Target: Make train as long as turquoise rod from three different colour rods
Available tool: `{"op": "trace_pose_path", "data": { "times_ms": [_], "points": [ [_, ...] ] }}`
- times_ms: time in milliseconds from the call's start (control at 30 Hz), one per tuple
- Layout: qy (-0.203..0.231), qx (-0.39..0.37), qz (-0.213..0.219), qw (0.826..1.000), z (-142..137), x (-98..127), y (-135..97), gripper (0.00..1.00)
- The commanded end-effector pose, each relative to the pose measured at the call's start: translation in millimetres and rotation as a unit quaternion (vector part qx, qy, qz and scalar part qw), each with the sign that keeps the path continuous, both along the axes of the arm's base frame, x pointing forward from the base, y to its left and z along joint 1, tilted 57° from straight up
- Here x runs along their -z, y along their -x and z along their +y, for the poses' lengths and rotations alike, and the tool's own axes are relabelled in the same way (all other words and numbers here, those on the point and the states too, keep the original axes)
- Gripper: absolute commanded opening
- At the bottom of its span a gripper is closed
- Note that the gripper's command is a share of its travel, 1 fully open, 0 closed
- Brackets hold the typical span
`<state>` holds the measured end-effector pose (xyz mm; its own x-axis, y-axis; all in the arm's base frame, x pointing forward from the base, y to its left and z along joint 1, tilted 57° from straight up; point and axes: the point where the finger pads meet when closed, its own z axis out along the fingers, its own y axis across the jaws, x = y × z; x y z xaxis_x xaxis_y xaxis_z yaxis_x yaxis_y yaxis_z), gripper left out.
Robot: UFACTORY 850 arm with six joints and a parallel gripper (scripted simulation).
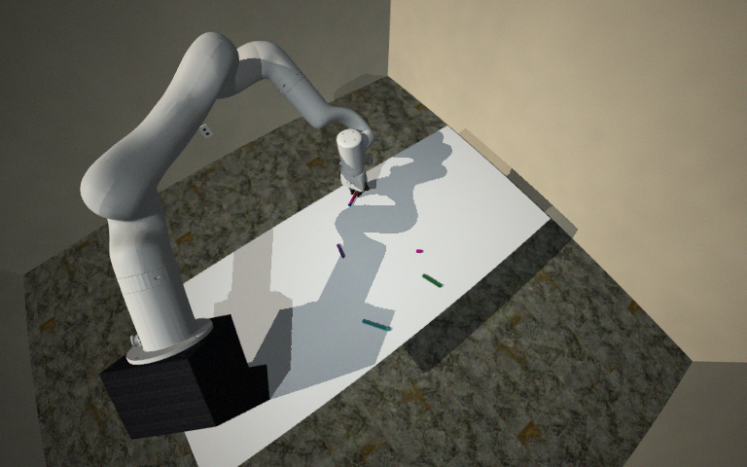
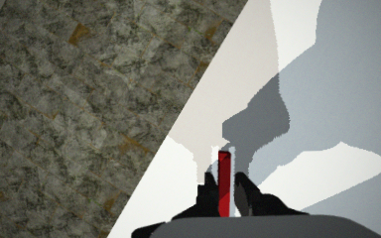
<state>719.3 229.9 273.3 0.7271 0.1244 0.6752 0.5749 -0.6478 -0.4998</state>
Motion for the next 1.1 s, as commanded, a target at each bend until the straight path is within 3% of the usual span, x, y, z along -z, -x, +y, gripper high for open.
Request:
{"op": "trace_pose_path", "data": {
  "times_ms": [0, 467, 1067],
  "points": [
    [0.0, 0.0, -0.001, 1.0, -0.5, -0.8, -0.4, 0.24],
    [0.0, 0.0, -0.001, 1.0, -8.3, -6.4, 3.5, 0.24],
    [0.0, 0.0, -0.001, 1.0, -64.0, -46.5, 31.3, 0.24]
  ]
}}
